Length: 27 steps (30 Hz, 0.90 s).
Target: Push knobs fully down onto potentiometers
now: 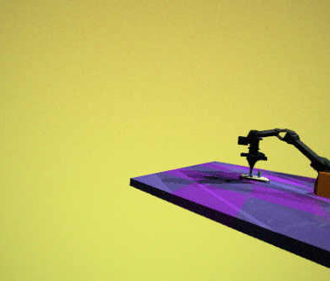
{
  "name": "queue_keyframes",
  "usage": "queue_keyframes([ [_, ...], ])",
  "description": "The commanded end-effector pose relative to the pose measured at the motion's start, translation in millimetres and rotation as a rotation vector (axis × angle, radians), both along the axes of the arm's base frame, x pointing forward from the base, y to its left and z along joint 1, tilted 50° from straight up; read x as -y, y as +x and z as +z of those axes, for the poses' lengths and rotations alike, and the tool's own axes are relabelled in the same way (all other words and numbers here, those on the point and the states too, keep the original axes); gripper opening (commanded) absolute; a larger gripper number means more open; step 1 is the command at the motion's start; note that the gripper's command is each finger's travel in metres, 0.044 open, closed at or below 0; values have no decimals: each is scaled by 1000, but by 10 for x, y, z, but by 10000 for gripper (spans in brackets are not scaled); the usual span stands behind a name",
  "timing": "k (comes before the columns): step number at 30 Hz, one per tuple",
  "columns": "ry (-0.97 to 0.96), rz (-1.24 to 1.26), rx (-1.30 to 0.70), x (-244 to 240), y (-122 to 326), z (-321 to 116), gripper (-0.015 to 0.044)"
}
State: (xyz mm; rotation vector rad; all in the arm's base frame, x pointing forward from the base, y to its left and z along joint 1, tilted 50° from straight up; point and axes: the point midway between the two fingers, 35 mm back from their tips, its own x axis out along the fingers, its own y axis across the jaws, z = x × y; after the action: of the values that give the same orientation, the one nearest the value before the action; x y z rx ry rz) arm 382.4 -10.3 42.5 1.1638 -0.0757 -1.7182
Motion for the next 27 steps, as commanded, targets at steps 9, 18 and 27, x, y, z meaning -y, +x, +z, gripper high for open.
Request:
queue_keyframes([
  [9, -6, 0, 3, 28, 9, -3, 0],
  [18, -6, 0, 3, 44, 9, -16, 0],
  [27, -6, 0, 3, 52, 9, -23, 0],
])
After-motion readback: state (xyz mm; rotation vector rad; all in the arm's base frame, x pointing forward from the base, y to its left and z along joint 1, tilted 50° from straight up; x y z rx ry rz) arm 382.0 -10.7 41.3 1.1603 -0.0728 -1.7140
